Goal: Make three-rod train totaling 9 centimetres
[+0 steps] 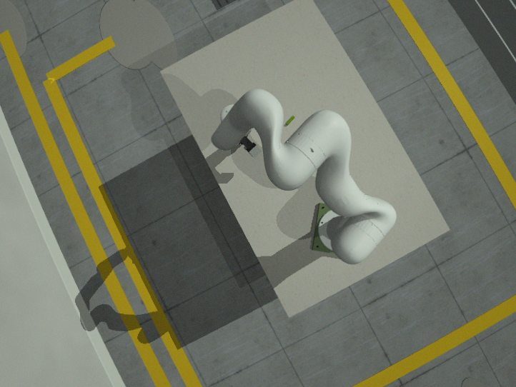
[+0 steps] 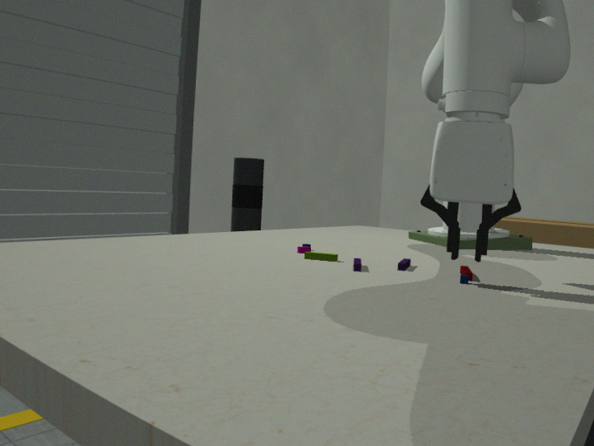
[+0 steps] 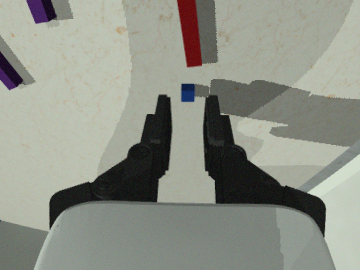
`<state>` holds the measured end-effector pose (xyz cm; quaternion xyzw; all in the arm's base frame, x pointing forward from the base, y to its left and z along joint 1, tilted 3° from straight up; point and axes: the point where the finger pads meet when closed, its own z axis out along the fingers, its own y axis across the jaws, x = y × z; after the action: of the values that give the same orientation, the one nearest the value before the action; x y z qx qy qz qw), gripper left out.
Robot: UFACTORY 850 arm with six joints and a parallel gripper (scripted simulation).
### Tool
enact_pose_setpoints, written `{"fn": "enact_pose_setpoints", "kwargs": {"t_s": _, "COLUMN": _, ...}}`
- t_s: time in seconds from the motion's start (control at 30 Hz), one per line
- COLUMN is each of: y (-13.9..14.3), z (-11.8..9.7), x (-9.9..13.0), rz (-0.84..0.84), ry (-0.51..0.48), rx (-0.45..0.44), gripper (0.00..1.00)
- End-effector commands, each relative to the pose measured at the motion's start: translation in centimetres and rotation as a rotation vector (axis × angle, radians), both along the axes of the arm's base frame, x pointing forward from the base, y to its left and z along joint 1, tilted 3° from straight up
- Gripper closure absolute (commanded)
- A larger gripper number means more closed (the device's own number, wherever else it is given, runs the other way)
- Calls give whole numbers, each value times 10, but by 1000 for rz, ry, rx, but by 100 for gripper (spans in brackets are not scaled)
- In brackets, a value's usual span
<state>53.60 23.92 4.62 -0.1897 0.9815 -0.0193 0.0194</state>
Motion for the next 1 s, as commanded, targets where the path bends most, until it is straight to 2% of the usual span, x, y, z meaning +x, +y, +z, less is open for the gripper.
{"fn": "enact_pose_setpoints", "kwargs": {"t_s": 0.0, "y": 0, "z": -5, "x": 1, "rz": 0, "ry": -2, "rx": 1, "gripper": 76}}
{"fn": "enact_pose_setpoints", "kwargs": {"t_s": 0.97, "y": 0, "z": -14, "x": 2, "rz": 0, "ry": -2, "rx": 1, "gripper": 76}}
